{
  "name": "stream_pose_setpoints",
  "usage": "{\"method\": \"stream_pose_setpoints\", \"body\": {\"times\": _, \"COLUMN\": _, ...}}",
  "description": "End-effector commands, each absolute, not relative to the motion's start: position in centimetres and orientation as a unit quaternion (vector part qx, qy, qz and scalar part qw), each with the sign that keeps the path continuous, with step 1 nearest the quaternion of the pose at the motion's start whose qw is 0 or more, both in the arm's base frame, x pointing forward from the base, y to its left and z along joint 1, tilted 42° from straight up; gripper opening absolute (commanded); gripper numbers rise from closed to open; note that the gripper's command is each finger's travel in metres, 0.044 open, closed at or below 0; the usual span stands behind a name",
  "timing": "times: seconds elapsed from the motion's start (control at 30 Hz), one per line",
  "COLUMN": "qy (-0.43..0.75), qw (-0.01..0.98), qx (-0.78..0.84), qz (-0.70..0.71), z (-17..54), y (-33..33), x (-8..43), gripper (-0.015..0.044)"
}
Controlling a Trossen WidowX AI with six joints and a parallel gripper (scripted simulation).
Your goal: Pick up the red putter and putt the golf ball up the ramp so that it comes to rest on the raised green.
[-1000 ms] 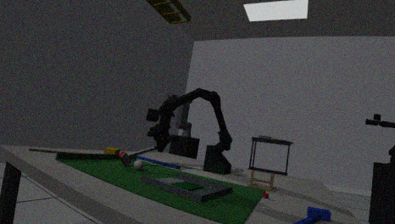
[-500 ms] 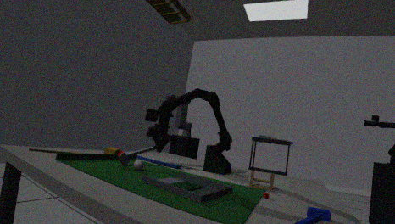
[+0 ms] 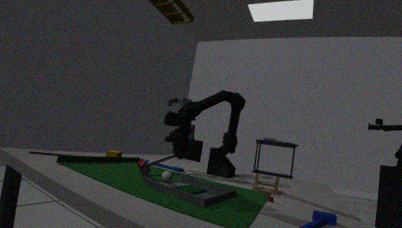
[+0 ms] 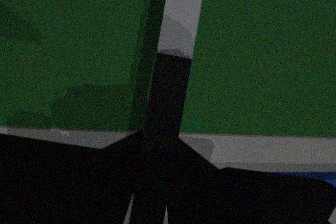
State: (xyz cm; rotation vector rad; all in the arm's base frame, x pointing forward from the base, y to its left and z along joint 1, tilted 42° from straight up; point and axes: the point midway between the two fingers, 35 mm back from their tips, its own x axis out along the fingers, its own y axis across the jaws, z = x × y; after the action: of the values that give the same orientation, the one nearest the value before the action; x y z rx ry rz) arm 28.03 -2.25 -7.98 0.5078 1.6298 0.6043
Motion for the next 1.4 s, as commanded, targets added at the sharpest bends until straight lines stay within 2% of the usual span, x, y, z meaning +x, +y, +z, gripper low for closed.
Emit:
{"method": "stream_pose_setpoints", "body": {"times": 0.0, "qy": 0.706, "qw": 0.619, "qx": 0.227, "qz": 0.258, "z": -7.0, "y": -2.8, "x": 28.1, "gripper": 0.0000}}
{"method": "stream_pose_setpoints", "body": {"times": 0.3, "qy": 0.707, "qw": 0.619, "qx": 0.226, "qz": 0.257, "z": -3.2, "y": -6.0, "x": 28.7, "gripper": 0.0000}}
{"method": "stream_pose_setpoints", "body": {"times": 1.37, "qy": 0.709, "qw": 0.616, "qx": 0.230, "qz": 0.256, "z": -4.0, "y": -5.4, "x": 28.5, "gripper": 0.0000}}
